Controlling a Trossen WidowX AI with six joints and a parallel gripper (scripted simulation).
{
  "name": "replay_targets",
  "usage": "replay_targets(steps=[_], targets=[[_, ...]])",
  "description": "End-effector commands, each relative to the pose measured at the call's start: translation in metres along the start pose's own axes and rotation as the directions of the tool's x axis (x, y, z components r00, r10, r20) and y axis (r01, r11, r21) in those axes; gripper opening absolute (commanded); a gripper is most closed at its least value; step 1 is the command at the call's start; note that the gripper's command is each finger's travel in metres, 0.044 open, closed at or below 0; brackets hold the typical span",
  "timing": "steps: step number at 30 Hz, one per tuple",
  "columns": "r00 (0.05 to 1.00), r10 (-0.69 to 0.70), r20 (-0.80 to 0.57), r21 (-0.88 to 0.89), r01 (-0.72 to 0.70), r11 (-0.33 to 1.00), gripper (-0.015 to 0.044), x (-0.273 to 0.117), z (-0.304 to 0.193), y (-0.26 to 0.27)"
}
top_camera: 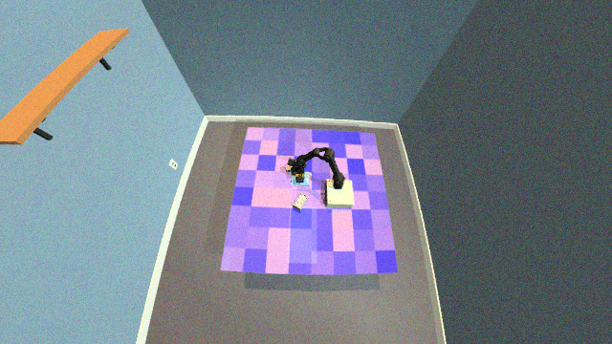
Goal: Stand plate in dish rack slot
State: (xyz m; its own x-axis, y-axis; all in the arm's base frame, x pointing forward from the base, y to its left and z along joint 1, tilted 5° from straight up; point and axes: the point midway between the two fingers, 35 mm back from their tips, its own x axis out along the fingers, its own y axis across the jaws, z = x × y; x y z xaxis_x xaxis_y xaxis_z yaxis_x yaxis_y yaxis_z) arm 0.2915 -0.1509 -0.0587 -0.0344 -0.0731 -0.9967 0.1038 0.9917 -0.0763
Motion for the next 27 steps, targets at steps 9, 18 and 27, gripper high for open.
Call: replay_targets(steps=[9,18,27], targets=[[1.000,0.004,0.002,-0.006,-0.004,1.000,0.0214,-0.009,0.003,0.000],[1.000,0.004,0.003,-0.005,-0.004,1.000,0.0000,-0.068,0.013,-0.004],[1.000,0.004,0.004,-0.005,-0.004,1.000,0.0000,-0.123,0.014,-0.005]])
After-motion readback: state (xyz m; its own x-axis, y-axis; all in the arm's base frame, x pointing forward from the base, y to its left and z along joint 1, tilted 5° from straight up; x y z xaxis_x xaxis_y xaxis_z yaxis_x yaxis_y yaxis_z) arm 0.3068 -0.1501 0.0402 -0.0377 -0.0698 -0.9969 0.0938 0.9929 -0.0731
